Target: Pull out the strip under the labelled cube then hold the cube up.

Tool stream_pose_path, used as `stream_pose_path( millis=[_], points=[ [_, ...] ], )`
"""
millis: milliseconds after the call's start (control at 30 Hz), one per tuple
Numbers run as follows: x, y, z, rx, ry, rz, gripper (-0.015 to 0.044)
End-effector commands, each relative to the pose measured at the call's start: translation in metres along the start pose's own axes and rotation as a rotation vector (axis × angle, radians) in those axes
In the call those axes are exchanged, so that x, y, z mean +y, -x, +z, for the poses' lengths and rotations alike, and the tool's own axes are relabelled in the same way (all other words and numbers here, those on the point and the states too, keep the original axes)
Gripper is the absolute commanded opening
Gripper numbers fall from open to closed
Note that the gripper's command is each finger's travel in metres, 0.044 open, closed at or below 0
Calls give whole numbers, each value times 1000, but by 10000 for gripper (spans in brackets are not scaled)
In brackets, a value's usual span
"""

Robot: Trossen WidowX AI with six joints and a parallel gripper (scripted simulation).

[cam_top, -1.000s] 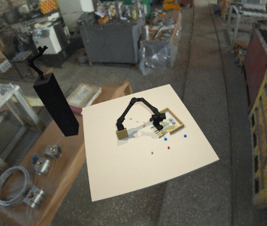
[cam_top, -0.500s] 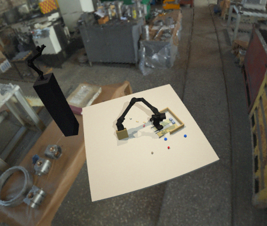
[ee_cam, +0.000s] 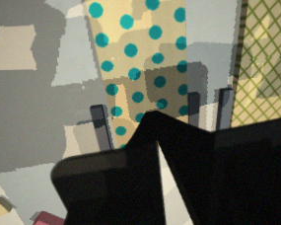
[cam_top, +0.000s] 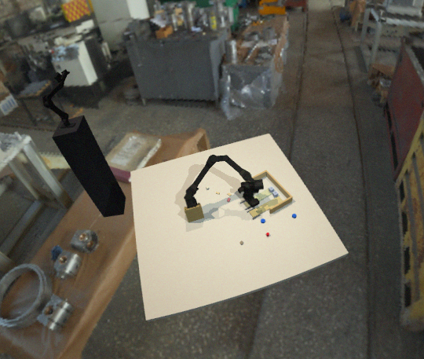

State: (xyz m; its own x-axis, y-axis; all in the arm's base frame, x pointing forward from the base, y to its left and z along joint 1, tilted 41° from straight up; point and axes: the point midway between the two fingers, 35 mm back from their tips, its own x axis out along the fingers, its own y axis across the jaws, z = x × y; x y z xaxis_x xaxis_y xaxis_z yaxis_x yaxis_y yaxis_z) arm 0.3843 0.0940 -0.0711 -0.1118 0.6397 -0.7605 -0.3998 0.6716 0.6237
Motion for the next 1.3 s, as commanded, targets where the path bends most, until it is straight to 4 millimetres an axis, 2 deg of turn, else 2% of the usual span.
stream_pose_path(
  millis=[0,1267],
  points=[
    [1,-4,-1,3,3,3,0],
    [1,-6,-60,5,0,3,0]
  ],
)
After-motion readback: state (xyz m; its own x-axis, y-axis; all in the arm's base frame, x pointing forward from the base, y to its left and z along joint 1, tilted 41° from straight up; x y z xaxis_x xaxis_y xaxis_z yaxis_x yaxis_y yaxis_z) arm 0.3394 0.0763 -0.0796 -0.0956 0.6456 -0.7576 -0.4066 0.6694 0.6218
